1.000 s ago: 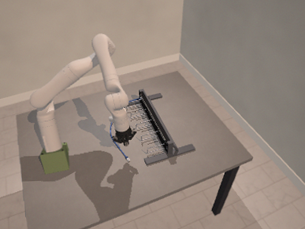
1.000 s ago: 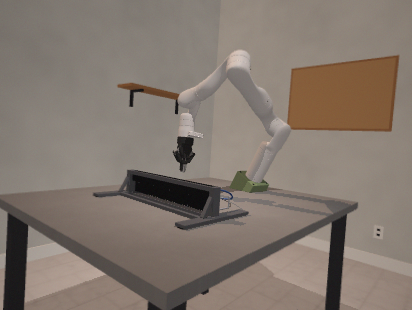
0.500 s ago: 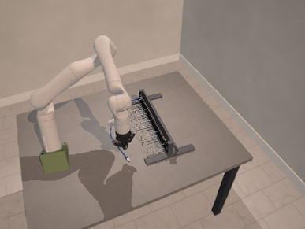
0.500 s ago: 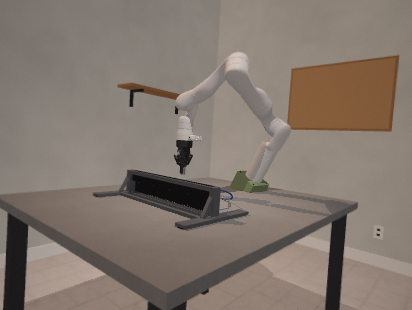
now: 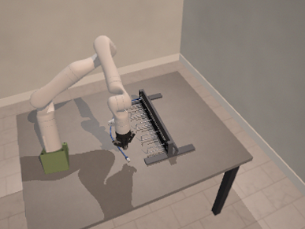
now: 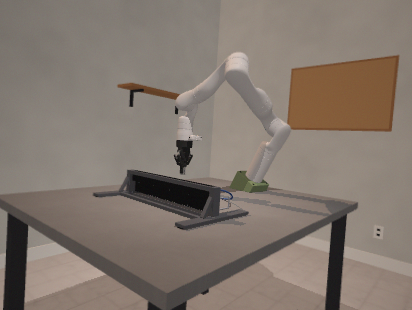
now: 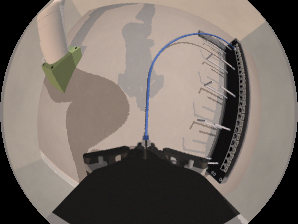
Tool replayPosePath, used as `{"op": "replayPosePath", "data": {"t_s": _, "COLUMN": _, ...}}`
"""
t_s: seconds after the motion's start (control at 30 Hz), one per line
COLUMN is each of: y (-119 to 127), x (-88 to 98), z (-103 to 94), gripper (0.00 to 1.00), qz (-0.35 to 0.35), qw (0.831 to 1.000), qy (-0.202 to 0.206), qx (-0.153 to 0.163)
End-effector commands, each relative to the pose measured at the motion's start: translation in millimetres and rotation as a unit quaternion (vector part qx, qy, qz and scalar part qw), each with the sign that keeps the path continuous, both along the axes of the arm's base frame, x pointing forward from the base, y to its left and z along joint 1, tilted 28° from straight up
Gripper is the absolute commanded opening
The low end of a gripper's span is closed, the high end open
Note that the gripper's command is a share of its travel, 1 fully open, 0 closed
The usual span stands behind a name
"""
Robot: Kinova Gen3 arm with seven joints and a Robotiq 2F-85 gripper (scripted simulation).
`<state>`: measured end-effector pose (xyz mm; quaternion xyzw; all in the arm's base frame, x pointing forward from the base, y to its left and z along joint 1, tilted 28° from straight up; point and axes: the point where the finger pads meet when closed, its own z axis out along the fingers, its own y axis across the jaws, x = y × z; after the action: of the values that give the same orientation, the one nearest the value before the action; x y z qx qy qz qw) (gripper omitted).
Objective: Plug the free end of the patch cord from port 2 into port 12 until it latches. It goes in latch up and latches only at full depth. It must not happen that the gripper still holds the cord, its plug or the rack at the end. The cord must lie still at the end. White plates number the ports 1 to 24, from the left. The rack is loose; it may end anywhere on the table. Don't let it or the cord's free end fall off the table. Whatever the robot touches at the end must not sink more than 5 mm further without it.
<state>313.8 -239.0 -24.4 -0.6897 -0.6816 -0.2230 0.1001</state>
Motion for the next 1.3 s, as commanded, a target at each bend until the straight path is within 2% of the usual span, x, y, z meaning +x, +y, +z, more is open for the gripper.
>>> {"op": "replayPosePath", "data": {"t_s": 0.0, "y": -0.7, "x": 0.1, "z": 0.5, "gripper": 0.00, "qz": 0.000, "qw": 1.000, "qy": -0.001, "qx": -0.001}}
{"op": "replayPosePath", "data": {"t_s": 1.03, "y": -8.0, "x": 0.1, "z": -3.2, "gripper": 0.00, "qz": 0.003, "qw": 1.000, "qy": -0.002, "qx": -0.001}}
{"op": "replayPosePath", "data": {"t_s": 1.07, "y": -8.1, "x": -0.1, "z": -3.3, "gripper": 0.37, "qz": 0.003, "qw": 1.000, "qy": -0.002, "qx": -0.001}}
{"op": "replayPosePath", "data": {"t_s": 1.27, "y": -8.1, "x": -0.1, "z": -3.4, "gripper": 0.37, "qz": 0.003, "qw": 1.000, "qy": -0.002, "qx": -0.001}}
